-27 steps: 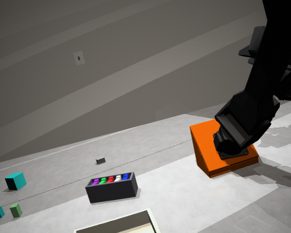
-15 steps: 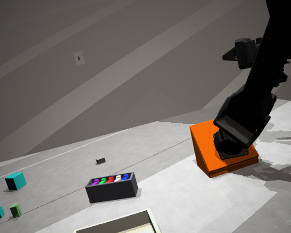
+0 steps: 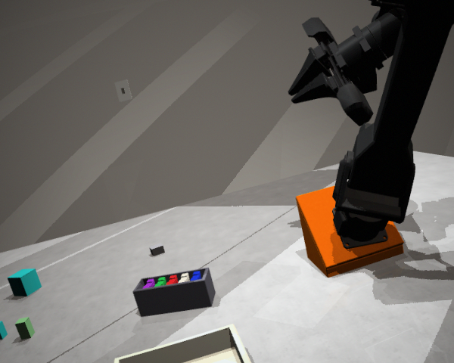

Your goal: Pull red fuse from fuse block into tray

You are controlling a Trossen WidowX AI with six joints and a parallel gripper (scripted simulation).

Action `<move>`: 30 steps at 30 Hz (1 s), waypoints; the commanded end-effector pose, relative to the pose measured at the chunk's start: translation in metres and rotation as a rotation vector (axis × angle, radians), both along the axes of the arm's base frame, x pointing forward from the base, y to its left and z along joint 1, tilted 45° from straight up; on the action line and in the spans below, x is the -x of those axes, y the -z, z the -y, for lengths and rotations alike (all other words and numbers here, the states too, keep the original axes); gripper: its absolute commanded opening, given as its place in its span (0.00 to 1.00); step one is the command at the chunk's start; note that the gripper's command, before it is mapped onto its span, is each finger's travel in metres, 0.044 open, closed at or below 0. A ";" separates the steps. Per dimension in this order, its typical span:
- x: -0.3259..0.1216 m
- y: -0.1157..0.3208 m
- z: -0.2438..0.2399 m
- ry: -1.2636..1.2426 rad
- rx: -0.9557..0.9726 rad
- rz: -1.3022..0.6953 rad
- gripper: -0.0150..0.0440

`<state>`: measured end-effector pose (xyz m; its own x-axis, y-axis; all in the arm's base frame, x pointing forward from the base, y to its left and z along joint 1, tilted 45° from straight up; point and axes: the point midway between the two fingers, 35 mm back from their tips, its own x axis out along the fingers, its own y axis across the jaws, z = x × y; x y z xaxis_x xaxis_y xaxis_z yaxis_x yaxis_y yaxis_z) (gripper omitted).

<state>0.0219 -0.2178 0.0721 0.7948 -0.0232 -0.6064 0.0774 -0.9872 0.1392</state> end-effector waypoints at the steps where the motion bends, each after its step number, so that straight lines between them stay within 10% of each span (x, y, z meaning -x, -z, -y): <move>1: -0.067 0.007 -0.006 -0.718 0.447 0.022 0.36; 30: -0.218 0.027 -0.105 -2.271 1.563 0.975 0.36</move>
